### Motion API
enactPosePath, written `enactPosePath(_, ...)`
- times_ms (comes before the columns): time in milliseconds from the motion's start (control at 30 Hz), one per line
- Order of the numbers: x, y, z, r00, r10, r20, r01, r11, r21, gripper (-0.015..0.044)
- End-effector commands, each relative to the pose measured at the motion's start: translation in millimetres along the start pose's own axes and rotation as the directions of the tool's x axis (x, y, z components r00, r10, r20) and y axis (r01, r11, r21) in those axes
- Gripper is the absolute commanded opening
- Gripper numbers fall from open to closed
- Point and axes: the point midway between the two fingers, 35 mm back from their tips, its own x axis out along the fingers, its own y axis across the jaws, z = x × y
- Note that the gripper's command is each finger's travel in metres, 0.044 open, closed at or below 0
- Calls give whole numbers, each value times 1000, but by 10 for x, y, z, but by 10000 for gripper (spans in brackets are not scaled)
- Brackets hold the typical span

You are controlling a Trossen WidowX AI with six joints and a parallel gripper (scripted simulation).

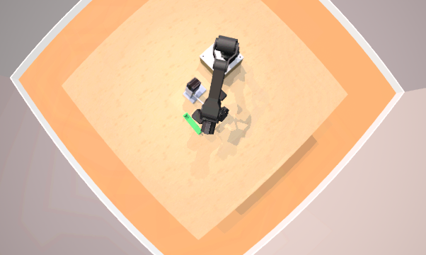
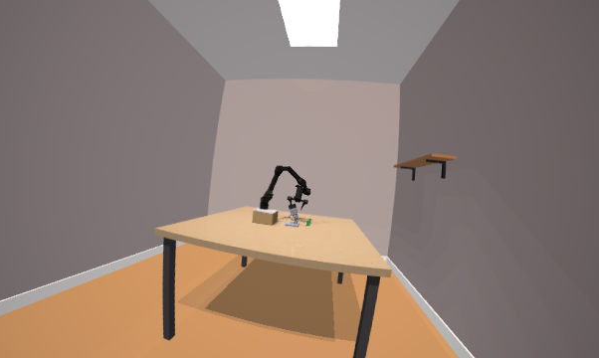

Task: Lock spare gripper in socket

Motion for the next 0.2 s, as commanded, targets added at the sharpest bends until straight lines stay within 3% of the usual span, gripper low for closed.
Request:
enactPosePath(0, 2, -1, 1, 1000, -1, 0, 1, 1000, -3, 440)
enactPosePath(167, 2, -1, 1, 1000, -1, 0, 1, 1000, -3, 440)
